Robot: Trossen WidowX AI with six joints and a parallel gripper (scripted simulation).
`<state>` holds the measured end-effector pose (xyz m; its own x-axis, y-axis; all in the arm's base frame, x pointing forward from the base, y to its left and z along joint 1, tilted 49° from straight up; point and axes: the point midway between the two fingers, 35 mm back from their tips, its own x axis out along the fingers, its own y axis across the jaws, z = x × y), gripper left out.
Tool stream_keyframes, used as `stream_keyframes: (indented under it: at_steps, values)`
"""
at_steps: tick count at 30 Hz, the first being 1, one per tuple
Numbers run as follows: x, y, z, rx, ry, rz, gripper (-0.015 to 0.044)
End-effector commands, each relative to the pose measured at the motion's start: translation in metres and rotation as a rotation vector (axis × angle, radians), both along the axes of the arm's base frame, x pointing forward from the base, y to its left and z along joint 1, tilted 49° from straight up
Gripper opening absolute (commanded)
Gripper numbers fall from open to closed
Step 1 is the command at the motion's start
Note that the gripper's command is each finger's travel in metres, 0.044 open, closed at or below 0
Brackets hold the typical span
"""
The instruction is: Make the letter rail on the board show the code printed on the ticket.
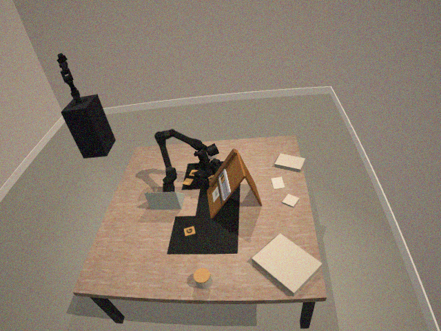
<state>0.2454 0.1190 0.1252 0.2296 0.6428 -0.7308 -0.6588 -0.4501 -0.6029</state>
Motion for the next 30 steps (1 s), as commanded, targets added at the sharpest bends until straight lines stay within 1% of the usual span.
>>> stream_keyframes:
  at_steps: [1, 30]
  values:
    - [0.015, -0.004, 0.007, 0.002, -0.018, -0.063, 0.0]
    - [0.107, -0.042, 0.062, 0.11, -0.111, -0.512, 0.0]
